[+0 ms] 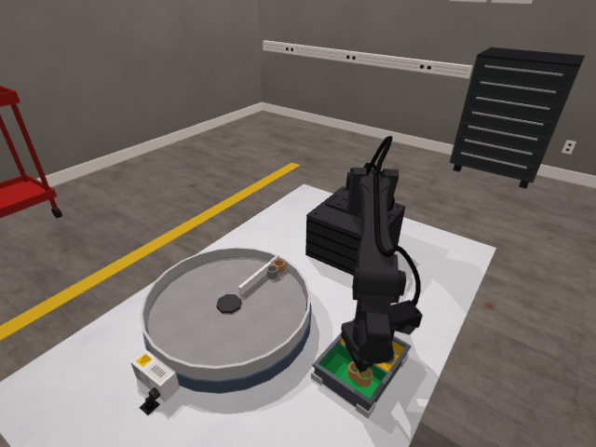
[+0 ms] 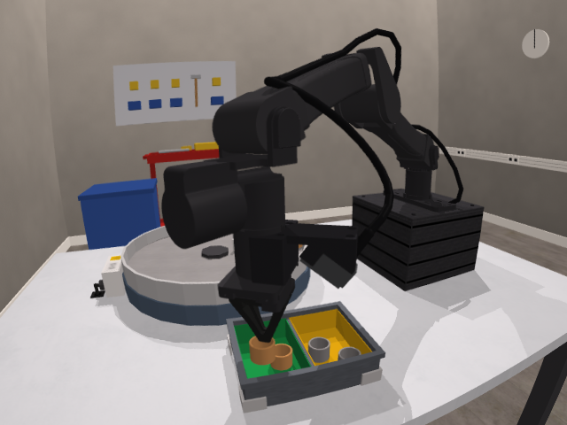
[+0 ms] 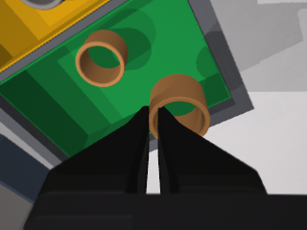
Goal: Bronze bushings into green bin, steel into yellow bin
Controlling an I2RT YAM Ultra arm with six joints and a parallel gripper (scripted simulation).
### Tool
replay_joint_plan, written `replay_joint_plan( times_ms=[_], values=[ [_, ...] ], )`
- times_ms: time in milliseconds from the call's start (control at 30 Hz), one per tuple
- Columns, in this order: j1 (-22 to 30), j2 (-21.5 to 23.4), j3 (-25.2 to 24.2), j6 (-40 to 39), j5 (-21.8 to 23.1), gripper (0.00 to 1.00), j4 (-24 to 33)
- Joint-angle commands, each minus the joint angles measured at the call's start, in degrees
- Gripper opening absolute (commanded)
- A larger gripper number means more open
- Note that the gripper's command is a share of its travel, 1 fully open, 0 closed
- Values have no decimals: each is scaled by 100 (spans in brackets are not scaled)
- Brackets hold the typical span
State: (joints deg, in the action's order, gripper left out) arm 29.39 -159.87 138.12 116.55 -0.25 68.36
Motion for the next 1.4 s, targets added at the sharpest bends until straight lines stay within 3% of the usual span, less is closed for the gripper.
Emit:
replay_joint_plan(
  times_ms=[0,800,900,1033,1367],
  values=[
    [-2,165,120,37,-19,0,-1],
    [-7,-77,-152,41,-18,0,-203],
    [-7,46,56,41,-19,0,-136],
    [-11,-143,-225,42,-18,0,-325],
    [-20,-185,-226,44,-19,0,-558]
  ],
)
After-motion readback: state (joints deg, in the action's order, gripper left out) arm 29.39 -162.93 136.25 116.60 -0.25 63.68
